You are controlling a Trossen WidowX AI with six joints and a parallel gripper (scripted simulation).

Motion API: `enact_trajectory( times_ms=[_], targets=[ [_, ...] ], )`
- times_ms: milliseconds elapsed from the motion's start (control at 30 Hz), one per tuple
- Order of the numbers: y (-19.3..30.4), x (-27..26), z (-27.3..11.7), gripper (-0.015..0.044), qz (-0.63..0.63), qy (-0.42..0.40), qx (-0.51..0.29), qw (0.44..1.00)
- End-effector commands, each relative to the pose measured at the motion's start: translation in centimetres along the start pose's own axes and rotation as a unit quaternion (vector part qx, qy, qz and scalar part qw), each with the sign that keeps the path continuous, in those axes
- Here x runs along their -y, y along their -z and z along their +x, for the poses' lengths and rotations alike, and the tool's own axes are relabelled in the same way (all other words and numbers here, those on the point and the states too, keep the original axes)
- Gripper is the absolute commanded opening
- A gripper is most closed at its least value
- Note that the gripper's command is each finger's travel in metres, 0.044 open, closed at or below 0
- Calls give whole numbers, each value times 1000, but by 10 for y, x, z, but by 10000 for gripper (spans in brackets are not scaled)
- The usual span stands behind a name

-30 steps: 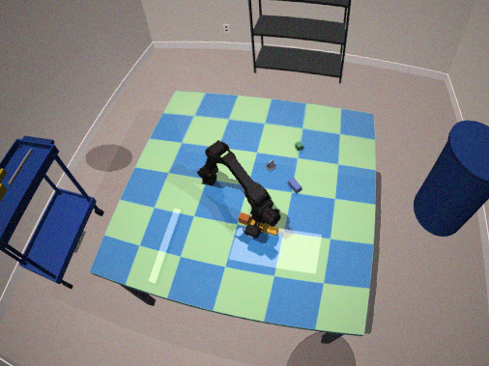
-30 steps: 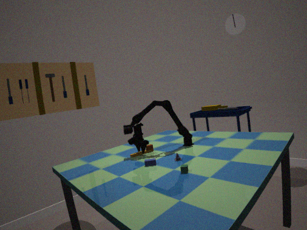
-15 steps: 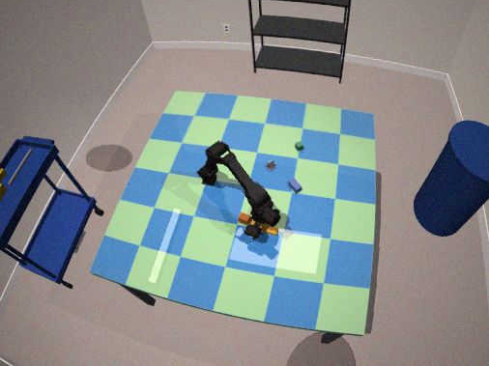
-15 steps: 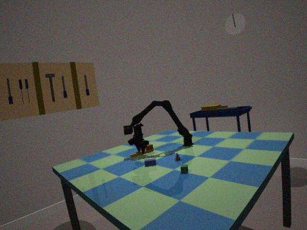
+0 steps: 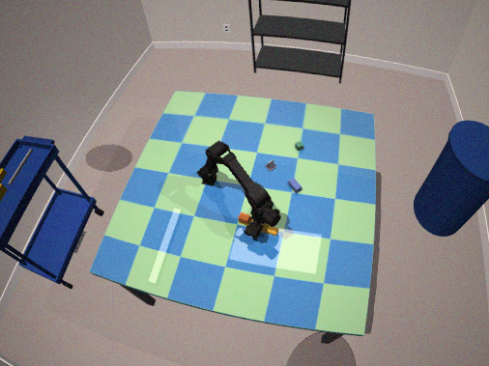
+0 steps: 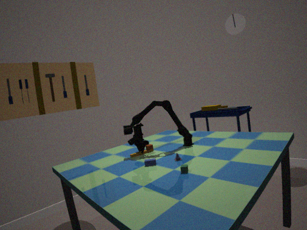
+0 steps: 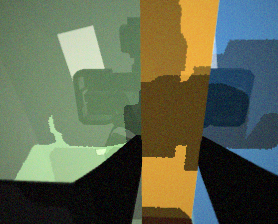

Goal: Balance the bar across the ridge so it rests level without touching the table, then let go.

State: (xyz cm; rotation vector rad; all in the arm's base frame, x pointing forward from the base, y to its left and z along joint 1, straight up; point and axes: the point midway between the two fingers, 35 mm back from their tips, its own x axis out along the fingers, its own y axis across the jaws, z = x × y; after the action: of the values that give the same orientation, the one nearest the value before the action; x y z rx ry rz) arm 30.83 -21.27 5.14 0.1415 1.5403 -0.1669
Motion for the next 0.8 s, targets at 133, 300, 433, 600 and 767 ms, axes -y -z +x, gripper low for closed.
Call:
enact_trajectory(
  times_ms=[133,300,433,600,767],
  targets=[
    [-2,1,-16,0,-1,0,0,1000],
    [-3,1,-29,0,-1,0,0,1000],
    [-4,2,-39,0,-1,0,0,1000],
    [-4,2,-52,0,-2,0,0,1000],
    [-3,1,-65,0,-2,-1,0,1000]
  ],
)
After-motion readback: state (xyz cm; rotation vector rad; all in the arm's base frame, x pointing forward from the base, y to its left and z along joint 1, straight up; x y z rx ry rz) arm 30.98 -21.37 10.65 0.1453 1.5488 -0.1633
